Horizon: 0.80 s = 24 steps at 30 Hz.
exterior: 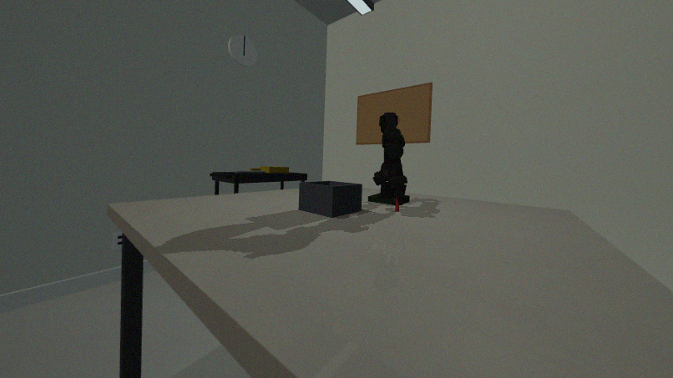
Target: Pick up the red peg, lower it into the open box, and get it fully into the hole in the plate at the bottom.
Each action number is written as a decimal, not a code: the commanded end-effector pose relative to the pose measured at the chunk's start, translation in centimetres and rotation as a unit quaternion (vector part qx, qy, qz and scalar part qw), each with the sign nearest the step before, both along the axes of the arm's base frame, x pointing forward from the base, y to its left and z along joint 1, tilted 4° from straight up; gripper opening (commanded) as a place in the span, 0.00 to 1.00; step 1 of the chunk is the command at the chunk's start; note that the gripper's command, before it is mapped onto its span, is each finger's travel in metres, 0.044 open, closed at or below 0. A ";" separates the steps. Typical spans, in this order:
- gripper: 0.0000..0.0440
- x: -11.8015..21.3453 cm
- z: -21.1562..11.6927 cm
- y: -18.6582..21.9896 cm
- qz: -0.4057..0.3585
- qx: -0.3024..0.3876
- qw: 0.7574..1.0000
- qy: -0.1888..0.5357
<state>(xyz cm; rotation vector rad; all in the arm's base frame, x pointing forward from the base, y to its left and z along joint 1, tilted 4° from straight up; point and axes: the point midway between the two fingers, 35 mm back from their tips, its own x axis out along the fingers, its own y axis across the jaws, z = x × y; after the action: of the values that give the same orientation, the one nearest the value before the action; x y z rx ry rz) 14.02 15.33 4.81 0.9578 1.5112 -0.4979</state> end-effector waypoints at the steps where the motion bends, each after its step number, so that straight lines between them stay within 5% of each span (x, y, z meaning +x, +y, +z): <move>1: 0.06 -0.1 -0.2 -0.2 -0.003 0.000 1.000 0.008; 4: 0.00 0.5 0.5 -0.2 0.001 0.001 1.000 -0.006; 24: 0.00 6.0 9.5 -2.7 0.022 -0.030 0.989 -0.143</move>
<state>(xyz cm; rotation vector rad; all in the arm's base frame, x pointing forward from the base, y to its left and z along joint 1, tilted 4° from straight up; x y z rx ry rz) 19.27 13.06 13.36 0.9062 1.2808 -0.3596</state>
